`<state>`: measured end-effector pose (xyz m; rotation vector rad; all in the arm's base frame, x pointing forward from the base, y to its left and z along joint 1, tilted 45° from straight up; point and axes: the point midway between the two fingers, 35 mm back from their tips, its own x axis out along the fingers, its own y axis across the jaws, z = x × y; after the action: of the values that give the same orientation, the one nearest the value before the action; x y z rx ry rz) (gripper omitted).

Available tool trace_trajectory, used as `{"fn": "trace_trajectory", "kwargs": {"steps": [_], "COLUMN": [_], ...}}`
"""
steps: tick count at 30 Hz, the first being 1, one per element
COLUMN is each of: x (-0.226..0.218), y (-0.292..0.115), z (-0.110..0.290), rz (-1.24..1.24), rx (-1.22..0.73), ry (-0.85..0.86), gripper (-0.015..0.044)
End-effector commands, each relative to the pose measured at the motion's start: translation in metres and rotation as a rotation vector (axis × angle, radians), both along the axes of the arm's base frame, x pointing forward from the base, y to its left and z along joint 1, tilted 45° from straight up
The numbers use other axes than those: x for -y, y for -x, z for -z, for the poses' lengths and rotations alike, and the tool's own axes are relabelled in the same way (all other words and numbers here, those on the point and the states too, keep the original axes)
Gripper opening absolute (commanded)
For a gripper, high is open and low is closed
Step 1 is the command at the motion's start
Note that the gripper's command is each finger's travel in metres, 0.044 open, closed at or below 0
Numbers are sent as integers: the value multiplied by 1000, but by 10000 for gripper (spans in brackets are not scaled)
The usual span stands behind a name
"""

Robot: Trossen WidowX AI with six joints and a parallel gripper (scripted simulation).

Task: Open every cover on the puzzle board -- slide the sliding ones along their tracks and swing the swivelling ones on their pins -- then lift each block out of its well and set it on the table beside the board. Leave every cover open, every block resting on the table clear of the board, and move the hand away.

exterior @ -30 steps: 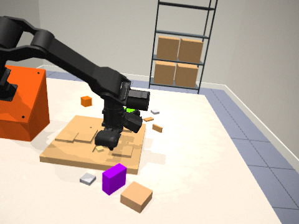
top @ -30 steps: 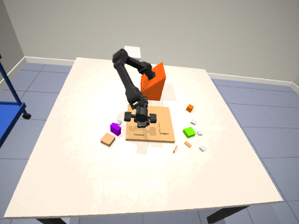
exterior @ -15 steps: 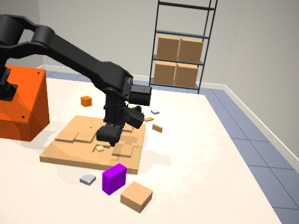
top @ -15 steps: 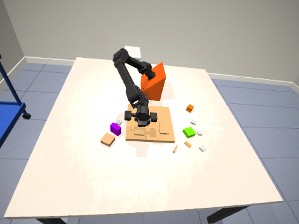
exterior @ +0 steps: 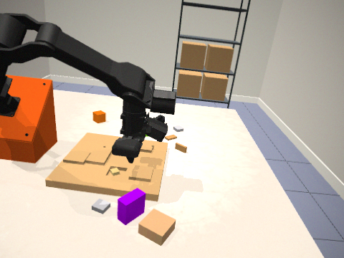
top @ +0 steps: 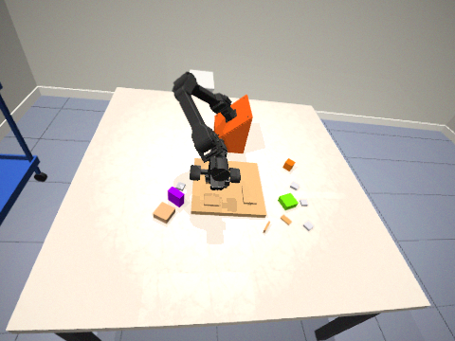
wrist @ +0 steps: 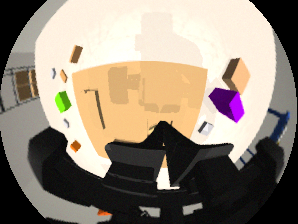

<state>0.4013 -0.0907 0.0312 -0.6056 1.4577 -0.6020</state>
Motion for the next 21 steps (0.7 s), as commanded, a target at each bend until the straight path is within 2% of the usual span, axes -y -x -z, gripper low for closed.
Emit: {"fn": "trace_trajectory", "kwargs": {"steps": [1,10,21], "x": [-5,-10,-46], "y": [-2,2,51], "z": [-5,-6,16], "rz": [0,22,391], "rx": [9,22,381], "ry": [1,-2,-27], "gripper": [0,0,0]}}
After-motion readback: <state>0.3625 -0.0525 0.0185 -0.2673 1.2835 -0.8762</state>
